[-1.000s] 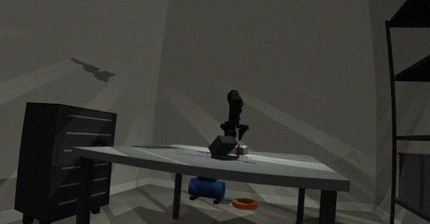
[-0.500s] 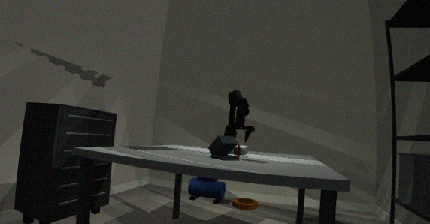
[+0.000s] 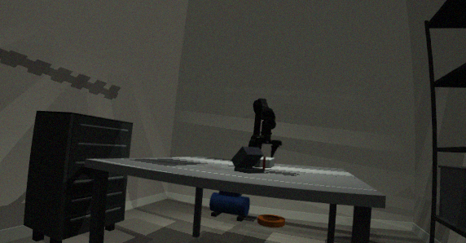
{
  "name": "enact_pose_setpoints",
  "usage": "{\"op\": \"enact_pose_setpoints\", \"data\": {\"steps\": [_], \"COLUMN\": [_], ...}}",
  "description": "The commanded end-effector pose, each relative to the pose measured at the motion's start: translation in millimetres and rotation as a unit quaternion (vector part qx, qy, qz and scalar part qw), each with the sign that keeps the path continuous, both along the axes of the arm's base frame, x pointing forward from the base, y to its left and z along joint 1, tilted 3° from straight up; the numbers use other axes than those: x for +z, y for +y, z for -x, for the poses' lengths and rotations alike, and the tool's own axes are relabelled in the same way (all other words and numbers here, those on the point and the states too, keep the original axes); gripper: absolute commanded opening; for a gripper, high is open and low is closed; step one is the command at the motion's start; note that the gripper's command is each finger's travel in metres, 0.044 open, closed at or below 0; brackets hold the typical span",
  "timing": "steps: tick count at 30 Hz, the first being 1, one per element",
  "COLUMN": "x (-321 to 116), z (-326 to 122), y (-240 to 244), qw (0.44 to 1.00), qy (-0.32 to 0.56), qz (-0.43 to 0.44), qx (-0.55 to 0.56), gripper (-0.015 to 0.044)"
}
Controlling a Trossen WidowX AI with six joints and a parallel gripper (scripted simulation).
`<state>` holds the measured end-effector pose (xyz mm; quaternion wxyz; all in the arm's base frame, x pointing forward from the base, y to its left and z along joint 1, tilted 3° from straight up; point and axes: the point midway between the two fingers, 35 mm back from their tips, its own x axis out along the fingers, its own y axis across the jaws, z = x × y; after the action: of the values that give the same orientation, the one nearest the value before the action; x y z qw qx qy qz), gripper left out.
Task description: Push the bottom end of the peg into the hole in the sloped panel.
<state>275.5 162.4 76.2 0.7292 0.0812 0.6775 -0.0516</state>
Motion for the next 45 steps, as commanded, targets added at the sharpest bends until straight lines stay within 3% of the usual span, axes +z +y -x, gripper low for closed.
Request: {"op": "enact_pose_setpoints", "data": {"steps": [1, 24, 39, 45], "x": [-9.0, -40.3, -36.8, -36.8], "z": [1.1, 0.8, -0.5, -0.5], "y": [0.4, 0.7, 0.5, 0.5], "qw": [1.000, 1.000, 1.000, 1.000], "qy": [0.005, 0.005, 0.002, 0.002], "qz": [0.000, 0.000, 0.001, 0.001], "qx": [-0.002, -0.002, 0.000, 0.000], "gripper": [0.0440, 0.0440, 0.0046, 0.0006]}}
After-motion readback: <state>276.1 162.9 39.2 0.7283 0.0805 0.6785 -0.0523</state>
